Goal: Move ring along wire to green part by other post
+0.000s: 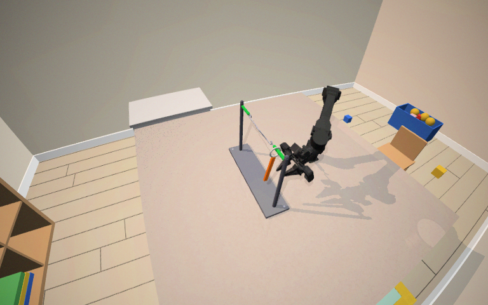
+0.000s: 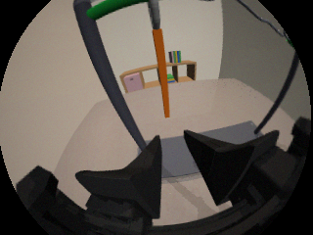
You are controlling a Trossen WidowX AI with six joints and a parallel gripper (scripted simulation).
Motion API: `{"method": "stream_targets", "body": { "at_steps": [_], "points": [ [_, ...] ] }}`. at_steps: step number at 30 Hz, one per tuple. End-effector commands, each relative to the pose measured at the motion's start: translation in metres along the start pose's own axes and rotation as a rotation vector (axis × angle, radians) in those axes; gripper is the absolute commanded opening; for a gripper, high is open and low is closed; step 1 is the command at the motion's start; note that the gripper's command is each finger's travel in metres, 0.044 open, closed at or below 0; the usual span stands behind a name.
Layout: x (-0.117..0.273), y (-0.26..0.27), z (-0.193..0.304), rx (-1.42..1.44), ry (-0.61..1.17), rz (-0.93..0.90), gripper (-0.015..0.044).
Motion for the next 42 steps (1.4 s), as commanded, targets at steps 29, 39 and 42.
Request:
{"method": "stream_targets", "body": {
  "at_steps": [29, 39, 42],
  "points": [
    [0.045, -0.001, -0.001, -0.010, -0.006, 0.006, 0.0160],
    [0.089, -0.001, 0.000, -0.004, -0.006, 0.000, 0.0344],
    [0.094, -0.003, -0.001, -0.003, -0.011, 0.000, 0.0423]
  ]
}}
Point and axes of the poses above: the point midway between the two fingers, 35 mm back from their tips, its own x axis back along the fingers, its own y axis across the jaws, z = x × y, the point moved 7 cm from there along x, back along the fingers, and after that the axes turned 9 degrees about x, right-handed, at the moved point
